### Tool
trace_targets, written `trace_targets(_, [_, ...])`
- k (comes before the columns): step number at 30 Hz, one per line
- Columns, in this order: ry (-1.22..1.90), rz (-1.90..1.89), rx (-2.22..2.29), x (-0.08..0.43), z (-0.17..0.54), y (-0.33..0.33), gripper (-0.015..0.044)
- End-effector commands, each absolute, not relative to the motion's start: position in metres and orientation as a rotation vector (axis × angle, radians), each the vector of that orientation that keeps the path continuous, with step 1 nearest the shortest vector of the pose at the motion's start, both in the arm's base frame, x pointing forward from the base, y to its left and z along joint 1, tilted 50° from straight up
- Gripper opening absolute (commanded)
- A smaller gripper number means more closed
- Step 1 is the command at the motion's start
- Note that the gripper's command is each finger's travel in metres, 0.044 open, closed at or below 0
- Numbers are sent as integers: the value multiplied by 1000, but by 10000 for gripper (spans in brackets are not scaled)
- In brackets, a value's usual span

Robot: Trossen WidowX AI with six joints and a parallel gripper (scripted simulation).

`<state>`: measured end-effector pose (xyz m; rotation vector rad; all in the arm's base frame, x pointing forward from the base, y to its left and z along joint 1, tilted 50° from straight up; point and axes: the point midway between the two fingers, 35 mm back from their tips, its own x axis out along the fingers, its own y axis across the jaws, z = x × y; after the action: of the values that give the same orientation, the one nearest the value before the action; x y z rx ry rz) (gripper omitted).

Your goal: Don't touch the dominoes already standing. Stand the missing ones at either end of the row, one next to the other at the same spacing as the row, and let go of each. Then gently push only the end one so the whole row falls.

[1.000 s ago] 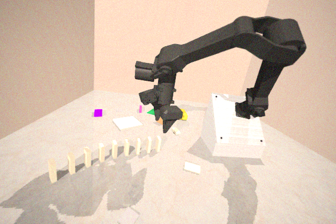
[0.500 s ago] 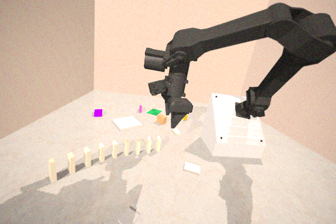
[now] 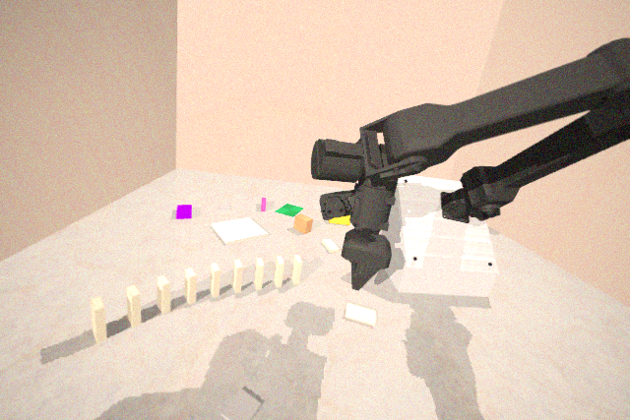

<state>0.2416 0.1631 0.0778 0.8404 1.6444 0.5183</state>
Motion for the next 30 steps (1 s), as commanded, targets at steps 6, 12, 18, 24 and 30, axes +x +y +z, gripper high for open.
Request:
trace_targets(6, [1645,512,851,237,48,199,440])
trace_targets(12, [1645,515,856,235,39,214,440])
trace_targets(18, [1646,515,856,234,34,221,440])
trace_targets(24, [1646,516,856,234,30,226,440])
trace_targets(30, [1646,516,856,234,30,226,414])
